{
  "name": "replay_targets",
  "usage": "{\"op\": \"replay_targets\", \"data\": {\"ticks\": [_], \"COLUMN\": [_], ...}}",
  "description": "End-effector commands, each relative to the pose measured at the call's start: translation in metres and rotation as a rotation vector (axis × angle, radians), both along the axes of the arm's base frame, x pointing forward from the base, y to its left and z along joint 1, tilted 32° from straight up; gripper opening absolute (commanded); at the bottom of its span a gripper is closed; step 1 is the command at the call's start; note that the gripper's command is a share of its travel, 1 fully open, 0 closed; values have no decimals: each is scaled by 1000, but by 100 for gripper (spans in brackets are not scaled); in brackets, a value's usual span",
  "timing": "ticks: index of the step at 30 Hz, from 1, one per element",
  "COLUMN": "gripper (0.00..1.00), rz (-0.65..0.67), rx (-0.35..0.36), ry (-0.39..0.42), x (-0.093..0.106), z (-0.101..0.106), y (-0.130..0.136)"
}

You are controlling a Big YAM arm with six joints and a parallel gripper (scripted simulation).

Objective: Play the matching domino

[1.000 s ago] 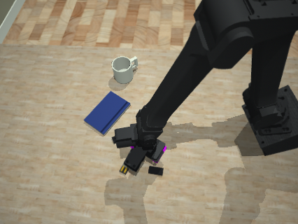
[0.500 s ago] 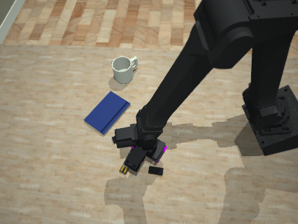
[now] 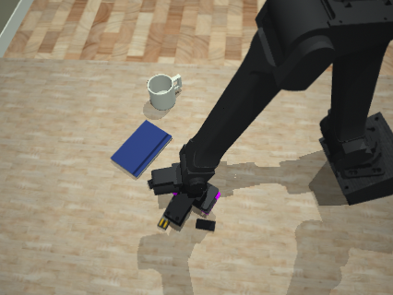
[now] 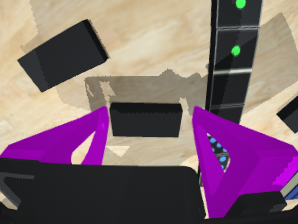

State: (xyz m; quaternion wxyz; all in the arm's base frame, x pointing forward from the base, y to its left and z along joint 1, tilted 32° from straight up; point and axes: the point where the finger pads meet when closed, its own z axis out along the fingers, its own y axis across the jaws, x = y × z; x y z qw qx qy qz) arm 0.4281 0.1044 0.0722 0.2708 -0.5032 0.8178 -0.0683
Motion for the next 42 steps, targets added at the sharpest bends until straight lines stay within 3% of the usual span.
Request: {"op": "replay_targets", "data": {"ticks": [1,42], "gripper": [69,69], "rz": [1,3], "rx": [1,-2], "ry": [-7,-2], "x": [0,-6], "z": [4,3], "y": [1,1]}}
